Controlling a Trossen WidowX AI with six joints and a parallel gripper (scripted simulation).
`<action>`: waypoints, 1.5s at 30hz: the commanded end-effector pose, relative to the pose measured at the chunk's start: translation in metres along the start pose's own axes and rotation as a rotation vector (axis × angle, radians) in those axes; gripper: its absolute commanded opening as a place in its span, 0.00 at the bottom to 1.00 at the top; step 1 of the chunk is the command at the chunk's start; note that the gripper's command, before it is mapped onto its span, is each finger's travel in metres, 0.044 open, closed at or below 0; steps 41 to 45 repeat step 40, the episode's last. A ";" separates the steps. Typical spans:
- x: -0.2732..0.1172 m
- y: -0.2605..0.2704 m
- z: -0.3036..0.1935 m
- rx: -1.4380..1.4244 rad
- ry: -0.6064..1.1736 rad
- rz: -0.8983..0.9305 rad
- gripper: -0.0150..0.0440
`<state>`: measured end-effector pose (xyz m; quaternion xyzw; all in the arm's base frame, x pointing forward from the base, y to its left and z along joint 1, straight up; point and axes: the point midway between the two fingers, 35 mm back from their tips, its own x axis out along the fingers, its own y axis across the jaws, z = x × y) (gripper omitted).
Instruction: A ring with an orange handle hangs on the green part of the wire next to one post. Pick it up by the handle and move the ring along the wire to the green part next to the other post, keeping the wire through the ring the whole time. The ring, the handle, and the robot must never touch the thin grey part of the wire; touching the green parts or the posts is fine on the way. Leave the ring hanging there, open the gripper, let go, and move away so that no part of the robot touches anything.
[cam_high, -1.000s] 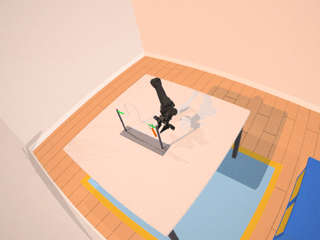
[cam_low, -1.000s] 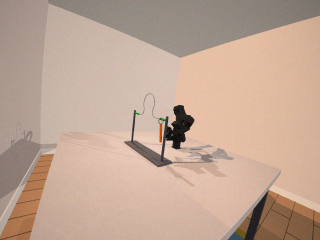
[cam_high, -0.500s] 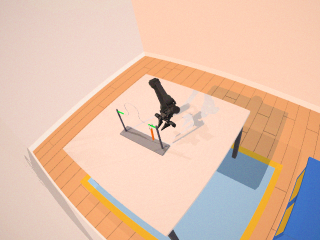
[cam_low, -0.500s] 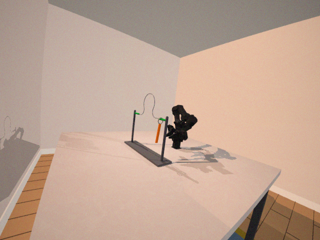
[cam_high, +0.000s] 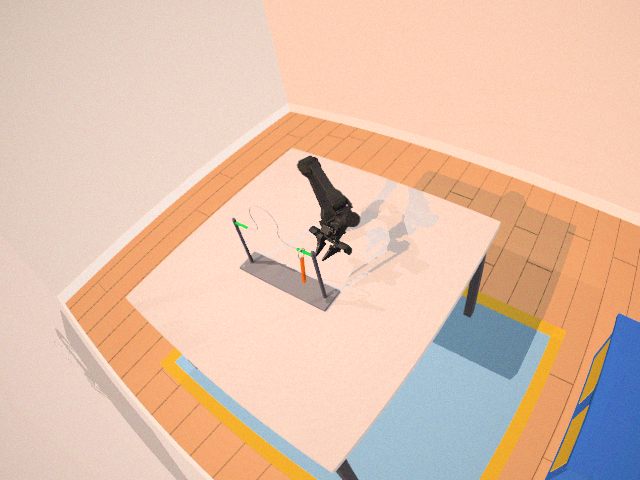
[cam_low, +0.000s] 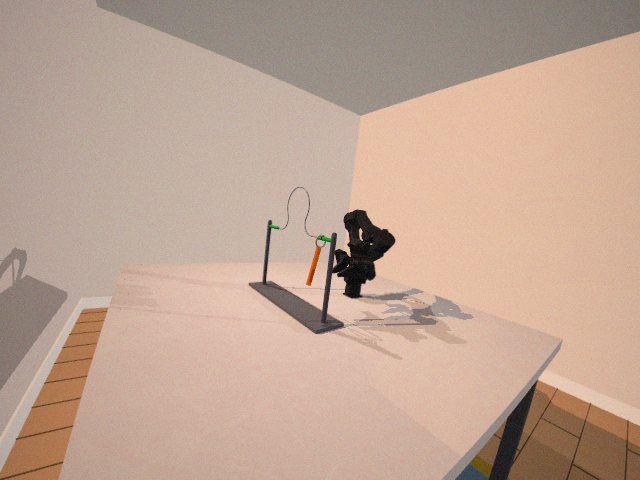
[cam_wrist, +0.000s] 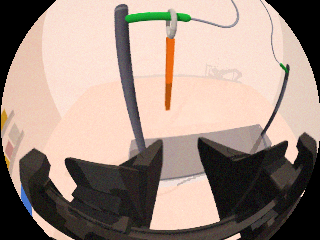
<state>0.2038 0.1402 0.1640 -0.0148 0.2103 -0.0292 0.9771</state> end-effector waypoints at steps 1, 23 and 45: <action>0.000 0.000 0.001 0.005 -0.004 -0.003 0.53; -0.050 -0.001 0.001 0.000 -0.003 0.000 1.00; -0.050 -0.001 0.001 0.000 -0.003 0.000 1.00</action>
